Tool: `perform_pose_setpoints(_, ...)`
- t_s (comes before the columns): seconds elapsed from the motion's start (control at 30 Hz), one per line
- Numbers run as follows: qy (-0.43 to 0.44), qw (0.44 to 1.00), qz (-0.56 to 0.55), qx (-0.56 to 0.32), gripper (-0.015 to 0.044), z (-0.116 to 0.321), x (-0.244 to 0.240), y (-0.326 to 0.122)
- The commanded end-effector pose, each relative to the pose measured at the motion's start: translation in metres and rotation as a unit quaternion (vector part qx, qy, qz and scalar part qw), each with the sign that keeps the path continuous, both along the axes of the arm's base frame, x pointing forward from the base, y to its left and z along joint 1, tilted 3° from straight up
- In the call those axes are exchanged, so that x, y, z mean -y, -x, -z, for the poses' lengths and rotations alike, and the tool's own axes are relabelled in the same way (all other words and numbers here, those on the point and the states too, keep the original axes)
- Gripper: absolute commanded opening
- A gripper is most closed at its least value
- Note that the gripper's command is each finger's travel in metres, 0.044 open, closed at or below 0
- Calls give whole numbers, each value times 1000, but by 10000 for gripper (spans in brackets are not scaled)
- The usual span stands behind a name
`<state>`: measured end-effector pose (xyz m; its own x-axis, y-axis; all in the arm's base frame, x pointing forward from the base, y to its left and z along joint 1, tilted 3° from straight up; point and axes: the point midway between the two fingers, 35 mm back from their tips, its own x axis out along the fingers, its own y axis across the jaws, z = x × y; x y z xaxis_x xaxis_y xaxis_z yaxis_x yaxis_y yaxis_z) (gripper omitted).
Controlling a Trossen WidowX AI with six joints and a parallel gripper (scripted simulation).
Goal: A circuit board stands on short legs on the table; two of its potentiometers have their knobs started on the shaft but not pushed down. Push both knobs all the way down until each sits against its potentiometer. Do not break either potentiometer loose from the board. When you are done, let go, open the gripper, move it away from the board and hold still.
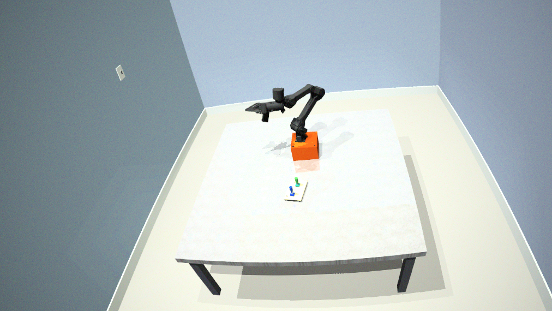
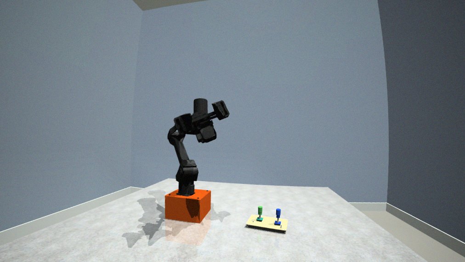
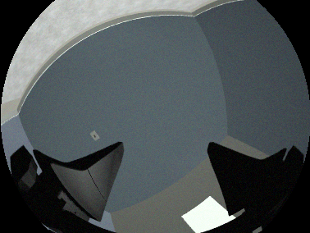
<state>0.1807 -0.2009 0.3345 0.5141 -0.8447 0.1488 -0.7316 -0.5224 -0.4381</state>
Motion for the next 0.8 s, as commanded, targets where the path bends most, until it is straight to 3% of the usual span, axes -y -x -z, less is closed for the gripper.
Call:
perform_pose_setpoints(0.0, -2, 1000, -1, 1, 374, 0, 0, -1)
perform_pose_setpoints(0.47, -197, 973, -95, 73, 6, 35, -11, -60)
perform_pose_setpoints(0.77, -338, 927, -122, 111, 0, 62, -26, -95)
